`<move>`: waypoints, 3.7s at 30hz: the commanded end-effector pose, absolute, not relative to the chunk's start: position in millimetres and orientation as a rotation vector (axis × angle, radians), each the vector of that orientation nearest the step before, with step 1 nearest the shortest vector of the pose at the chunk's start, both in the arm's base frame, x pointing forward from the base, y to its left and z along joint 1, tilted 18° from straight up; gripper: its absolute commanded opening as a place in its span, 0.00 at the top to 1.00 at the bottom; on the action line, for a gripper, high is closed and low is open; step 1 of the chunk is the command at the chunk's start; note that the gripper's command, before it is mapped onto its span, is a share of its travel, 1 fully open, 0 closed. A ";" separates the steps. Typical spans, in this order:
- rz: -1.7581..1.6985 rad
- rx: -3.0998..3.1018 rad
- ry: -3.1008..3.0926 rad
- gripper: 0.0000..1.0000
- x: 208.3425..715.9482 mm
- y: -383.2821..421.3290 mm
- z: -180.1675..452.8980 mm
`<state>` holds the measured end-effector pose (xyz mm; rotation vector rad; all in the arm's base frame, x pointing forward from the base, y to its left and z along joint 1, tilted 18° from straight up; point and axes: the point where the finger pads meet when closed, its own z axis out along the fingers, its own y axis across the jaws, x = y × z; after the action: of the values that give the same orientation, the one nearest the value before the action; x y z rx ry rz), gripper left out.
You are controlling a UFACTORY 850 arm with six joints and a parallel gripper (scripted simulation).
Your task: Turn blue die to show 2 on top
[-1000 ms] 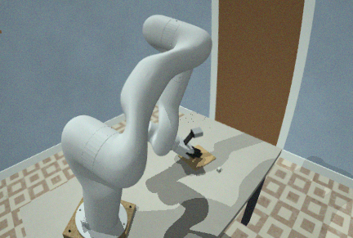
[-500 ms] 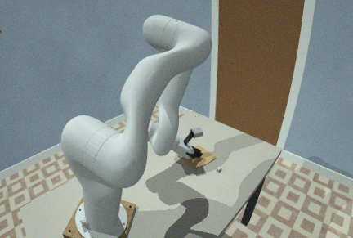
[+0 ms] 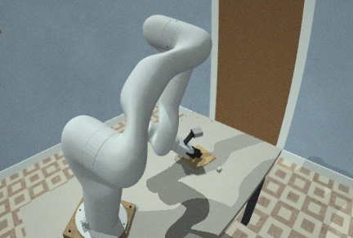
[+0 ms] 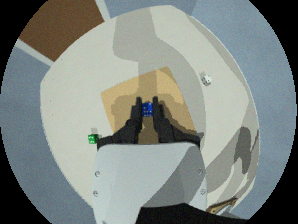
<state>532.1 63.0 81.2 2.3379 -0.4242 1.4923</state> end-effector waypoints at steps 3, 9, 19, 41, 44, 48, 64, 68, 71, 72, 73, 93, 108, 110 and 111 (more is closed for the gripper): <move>1.494 2.337 -0.425 0.81 532.4 63.3 81.7; 1.494 2.337 -0.425 0.73 532.4 63.3 81.7; 1.494 2.337 -0.425 0.69 532.4 63.3 81.7; 1.494 2.337 -0.425 0.69 532.4 63.3 81.7; 1.494 2.337 -0.425 0.69 532.4 63.3 81.7; 1.494 2.337 -0.425 0.69 532.4 63.3 81.7; 1.494 2.337 -0.425 0.69 517.7 71.1 88.8; 1.494 2.337 -0.425 0.69 505.3 77.7 94.8; 1.494 2.337 -0.425 0.69 502.5 79.2 96.2; 1.494 2.337 -0.425 0.69 499.9 80.6 97.5; 1.494 2.337 -0.425 0.69 497.7 81.8 98.5; 1.494 2.337 -0.425 0.69 486.4 90.6 125.7; 1.494 2.337 -0.425 0.69 479.1 98.2 158.4; 1.492 2.337 -0.425 0.69 479.1 97.9 158.5; 1.488 2.335 -0.425 0.69 479.1 97.2 158.5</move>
<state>479.0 97.6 156.9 2.3378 -0.4240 1.4923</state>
